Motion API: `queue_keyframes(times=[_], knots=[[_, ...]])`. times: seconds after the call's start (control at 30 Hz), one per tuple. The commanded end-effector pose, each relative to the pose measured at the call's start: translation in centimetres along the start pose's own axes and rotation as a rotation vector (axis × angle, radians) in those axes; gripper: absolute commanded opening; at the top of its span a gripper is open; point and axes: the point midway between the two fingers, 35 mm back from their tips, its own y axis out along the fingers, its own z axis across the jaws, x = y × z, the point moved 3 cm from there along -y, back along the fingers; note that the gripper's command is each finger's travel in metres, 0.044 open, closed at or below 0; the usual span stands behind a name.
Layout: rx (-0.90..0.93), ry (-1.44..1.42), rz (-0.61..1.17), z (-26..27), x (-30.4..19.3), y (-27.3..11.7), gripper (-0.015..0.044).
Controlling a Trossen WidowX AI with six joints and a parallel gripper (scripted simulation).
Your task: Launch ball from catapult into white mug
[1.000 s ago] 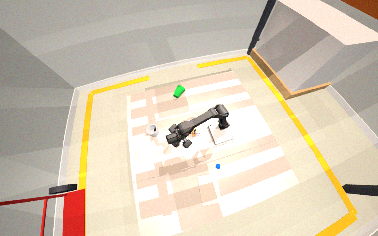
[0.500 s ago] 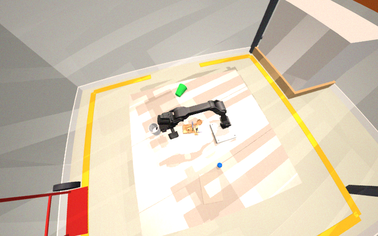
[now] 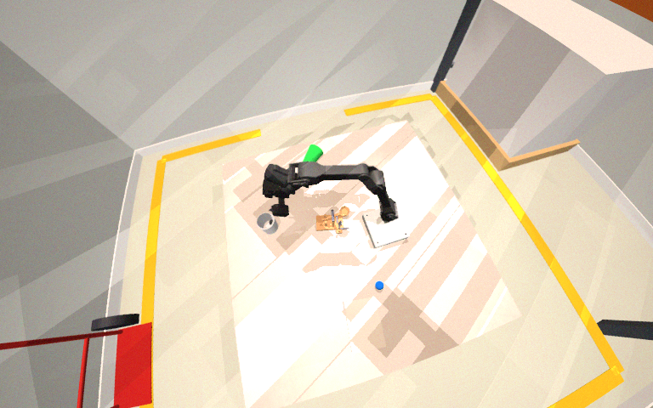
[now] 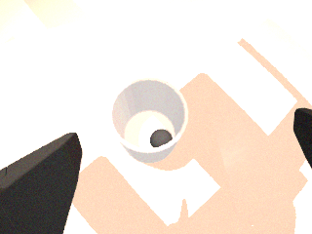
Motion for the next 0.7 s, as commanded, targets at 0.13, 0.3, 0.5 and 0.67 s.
queue_keyframes(times=[0.13,0.3,0.5,0.67], knots=[[0.009,0.013,-0.012,-0.01,0.31,0.14,0.044],[0.009,0.013,-0.012,-0.01,0.31,0.14,0.044],[0.009,0.013,-0.012,-0.01,0.31,0.14,0.044],[0.006,0.007,-0.011,-0.03,0.28,0.11,0.044]])
